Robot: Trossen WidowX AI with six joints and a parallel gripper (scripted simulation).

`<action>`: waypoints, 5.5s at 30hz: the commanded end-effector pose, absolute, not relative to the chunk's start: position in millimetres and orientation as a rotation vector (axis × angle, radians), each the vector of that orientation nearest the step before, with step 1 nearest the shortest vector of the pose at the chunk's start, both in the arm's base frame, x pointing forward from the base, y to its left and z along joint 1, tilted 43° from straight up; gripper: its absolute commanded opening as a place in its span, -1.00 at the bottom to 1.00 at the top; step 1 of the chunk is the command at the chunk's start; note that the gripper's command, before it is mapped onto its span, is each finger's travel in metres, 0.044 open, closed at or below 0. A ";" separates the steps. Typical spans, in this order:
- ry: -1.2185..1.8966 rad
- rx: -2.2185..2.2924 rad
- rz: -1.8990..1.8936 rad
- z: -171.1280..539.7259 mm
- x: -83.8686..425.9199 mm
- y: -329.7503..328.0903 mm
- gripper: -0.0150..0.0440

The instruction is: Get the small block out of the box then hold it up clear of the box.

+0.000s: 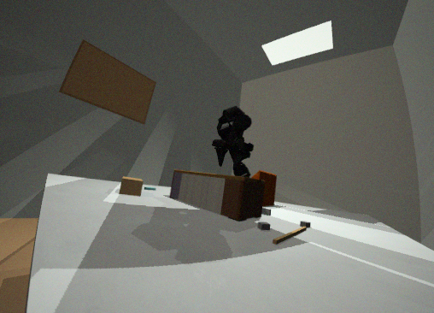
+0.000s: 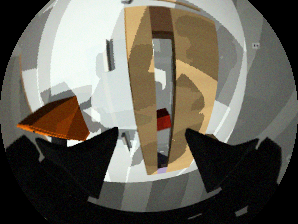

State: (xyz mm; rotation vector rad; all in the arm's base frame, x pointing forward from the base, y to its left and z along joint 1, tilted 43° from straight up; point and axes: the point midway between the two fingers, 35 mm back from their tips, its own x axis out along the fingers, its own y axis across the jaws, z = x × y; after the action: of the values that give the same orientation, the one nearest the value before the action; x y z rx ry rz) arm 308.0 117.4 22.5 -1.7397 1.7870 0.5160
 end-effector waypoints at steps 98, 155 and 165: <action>1.946 -1.926 0.489 -5.4 285.4 28.8 0.86; 1.947 -1.926 0.489 1.3 283.2 21.3 0.86; 1.947 -1.927 0.488 9.0 283.1 12.7 0.86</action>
State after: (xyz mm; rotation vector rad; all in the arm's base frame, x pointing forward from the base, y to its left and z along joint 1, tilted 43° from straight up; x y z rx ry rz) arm 283.2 16.4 4.9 -1.9231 1.9511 0.4920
